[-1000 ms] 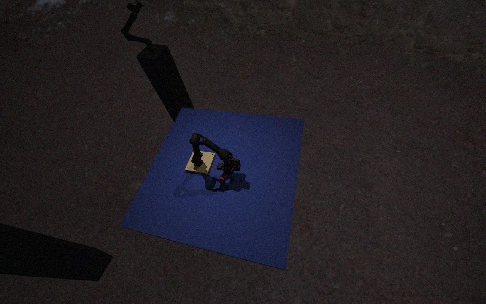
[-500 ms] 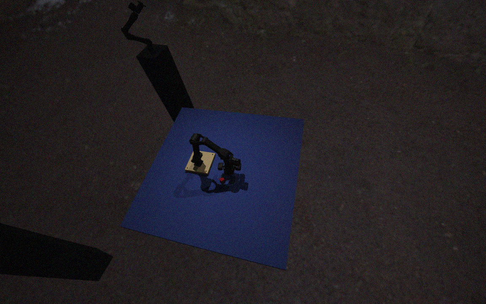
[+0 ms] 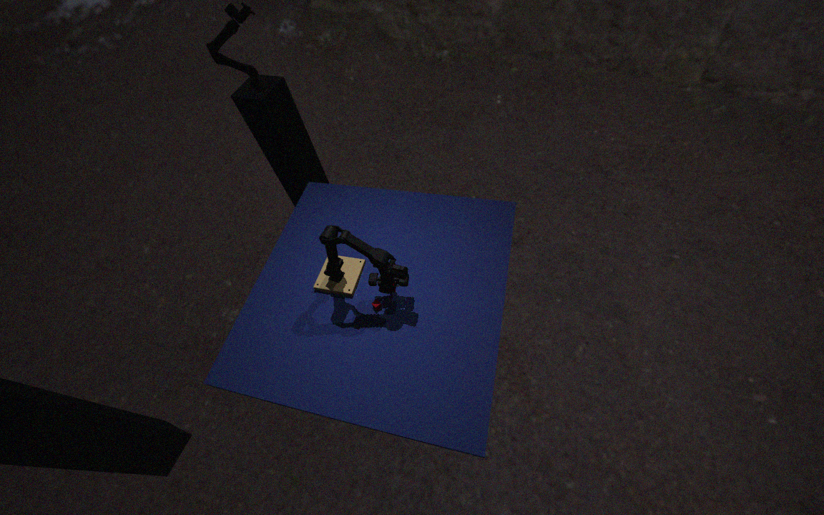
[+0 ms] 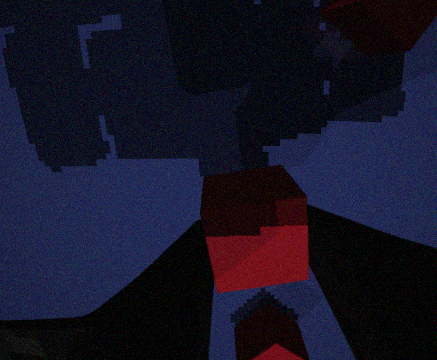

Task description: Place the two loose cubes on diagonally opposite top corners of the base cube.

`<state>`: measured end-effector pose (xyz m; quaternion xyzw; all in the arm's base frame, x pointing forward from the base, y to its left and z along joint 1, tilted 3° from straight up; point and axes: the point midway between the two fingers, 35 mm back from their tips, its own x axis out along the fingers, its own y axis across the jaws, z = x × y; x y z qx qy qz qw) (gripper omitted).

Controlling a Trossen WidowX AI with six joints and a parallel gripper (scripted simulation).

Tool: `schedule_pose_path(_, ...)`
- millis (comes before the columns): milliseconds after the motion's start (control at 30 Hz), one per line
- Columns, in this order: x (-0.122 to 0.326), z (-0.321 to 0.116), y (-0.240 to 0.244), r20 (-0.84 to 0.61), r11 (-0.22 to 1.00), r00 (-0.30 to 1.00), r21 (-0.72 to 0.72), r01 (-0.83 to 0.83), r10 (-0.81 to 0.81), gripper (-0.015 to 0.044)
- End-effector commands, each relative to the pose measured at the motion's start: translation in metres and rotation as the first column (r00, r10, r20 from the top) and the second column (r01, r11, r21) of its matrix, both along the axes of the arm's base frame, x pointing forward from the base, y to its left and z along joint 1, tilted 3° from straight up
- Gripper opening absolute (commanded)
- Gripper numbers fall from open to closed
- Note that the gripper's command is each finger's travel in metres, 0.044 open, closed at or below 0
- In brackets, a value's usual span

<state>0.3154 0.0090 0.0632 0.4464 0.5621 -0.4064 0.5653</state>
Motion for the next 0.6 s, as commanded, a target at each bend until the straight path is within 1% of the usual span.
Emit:
schedule_pose_path(0,0.002,0.011,-0.001,0.009,1.0,1.0,-0.001,0.001,-0.001,0.0105)
schedule_pose_path(567,-0.002,0.044,-0.002,-0.002,1.0,1.0,0.002,0.012,-0.012,0.0105)
